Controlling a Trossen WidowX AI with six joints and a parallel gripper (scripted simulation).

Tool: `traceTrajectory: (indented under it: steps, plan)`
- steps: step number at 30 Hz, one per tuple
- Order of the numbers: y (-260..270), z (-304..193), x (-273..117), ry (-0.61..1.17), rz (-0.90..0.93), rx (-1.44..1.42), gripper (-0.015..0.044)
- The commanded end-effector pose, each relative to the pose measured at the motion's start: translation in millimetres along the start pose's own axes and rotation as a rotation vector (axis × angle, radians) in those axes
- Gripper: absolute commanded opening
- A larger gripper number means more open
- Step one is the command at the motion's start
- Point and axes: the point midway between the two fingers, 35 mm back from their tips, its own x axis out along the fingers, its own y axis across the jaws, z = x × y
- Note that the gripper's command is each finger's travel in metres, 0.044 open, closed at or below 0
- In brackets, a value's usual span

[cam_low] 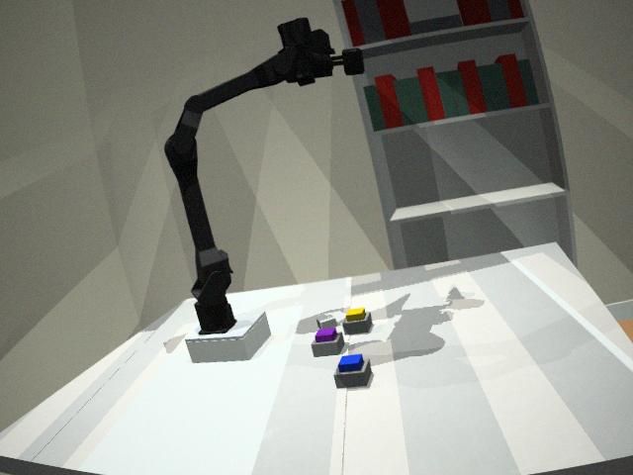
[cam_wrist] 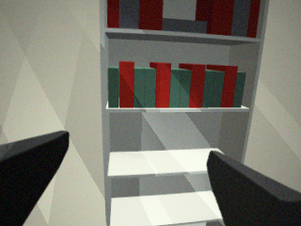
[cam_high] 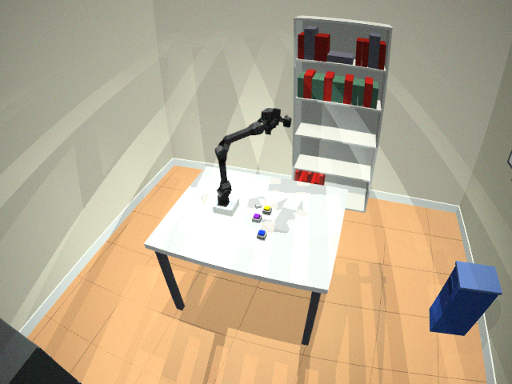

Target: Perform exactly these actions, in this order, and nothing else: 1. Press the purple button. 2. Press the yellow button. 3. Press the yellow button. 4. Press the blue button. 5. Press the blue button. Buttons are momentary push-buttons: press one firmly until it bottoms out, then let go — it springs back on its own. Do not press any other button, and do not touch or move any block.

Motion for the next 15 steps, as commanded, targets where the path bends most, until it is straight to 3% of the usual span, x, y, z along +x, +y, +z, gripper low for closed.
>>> traceTrajectory:
  steps: [1,8,15]
  plan:
    - [-2.2,-1.5,-0.9,0.004,-0.008,0.002,0.04]
    - [-86.2,-77.8,-52.5,0.204,-0.344,0.133,0.04]
    - [-138.8,-166.3,-133.7,0.44,-0.664,0.319,0.04]
